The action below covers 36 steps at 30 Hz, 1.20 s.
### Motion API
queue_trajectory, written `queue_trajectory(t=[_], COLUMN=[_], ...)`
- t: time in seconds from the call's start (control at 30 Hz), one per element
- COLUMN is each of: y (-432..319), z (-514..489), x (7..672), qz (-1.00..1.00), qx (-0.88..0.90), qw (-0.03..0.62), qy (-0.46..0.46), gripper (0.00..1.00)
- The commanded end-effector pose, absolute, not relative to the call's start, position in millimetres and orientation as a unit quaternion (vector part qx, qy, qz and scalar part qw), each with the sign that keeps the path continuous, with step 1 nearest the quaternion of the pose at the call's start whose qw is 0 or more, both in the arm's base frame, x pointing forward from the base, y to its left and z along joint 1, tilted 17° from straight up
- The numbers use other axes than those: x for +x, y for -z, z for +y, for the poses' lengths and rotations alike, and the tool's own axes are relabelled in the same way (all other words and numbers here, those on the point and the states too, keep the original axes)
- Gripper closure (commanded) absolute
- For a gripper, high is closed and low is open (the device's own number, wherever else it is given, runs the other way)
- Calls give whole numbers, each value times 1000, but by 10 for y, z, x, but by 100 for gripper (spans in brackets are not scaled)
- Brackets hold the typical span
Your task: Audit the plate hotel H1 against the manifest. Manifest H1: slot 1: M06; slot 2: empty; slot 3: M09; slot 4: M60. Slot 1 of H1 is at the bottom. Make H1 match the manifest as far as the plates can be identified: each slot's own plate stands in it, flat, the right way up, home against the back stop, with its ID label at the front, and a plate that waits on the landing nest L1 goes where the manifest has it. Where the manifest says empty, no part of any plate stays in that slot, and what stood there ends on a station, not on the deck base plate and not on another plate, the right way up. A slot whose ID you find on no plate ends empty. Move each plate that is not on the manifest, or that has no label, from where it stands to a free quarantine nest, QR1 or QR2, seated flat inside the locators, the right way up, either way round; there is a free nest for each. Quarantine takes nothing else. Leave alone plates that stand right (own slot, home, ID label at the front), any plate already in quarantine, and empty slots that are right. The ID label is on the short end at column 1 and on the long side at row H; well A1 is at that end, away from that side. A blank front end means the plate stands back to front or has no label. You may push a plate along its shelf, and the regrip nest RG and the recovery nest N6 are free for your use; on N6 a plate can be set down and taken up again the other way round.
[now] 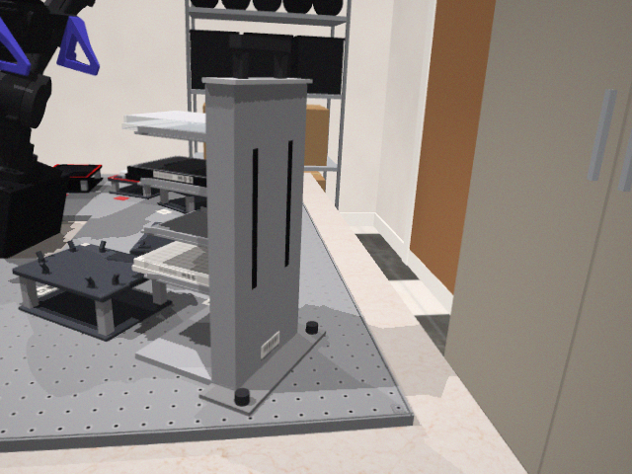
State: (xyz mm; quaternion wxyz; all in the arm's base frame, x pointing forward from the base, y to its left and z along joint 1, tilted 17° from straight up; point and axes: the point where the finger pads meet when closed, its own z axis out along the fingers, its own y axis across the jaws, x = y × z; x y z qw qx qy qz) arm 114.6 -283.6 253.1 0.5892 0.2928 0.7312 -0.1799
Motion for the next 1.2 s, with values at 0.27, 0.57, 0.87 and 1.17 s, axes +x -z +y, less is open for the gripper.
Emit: queue_trajectory(t=[0.27,0.57,0.87,1.17], y=[-2763,-2535,-2492,-2436], z=[-2882,-2943,-3008,-3093], x=[1147,1289,1376,1489], qz=[729,731,730,730], qx=[275,284,284,284], qw=[594,593,594,594], qy=[198,182,182,182], gripper=[0,0,0,0])
